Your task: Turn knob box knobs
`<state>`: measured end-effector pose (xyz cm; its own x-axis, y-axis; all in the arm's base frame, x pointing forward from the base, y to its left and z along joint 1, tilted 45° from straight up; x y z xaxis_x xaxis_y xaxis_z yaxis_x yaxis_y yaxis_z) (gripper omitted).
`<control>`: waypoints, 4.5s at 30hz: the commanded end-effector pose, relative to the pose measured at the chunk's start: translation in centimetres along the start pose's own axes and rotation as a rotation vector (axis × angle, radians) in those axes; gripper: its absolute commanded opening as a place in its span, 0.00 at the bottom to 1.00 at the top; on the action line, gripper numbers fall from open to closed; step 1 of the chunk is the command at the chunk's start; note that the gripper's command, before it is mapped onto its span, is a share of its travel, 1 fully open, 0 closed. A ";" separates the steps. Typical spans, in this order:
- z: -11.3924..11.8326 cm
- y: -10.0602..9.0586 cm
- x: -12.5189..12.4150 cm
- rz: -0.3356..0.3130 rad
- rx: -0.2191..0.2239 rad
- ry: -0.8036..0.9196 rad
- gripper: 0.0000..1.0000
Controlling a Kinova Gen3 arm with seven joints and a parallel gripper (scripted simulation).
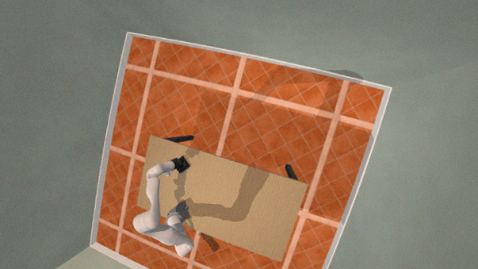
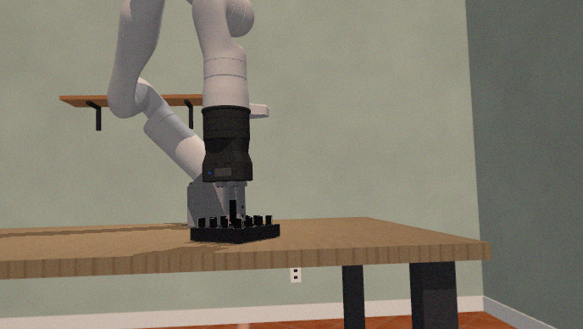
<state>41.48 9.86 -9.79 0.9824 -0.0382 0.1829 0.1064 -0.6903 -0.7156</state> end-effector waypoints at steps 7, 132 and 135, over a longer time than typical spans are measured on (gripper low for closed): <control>-0.2 0.2 0.2 -0.003 -0.002 0.092 0.30; 0.0 -15.1 0.2 -0.004 0.002 0.395 1.00; 0.0 -15.1 0.2 -0.004 0.002 0.395 1.00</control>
<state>40.20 19.77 0.98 0.8458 -0.3121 0.4327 0.1076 -0.6946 -0.7113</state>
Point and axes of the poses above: the point where the finger pads meet when closed, its own y axis out along the fingers, its own z axis across the jaws, x = y × z, the point moved 5 cm from there along -y, back along the fingers, and after that the axes turned 11 degrees about -y, right-handed, at the moved point
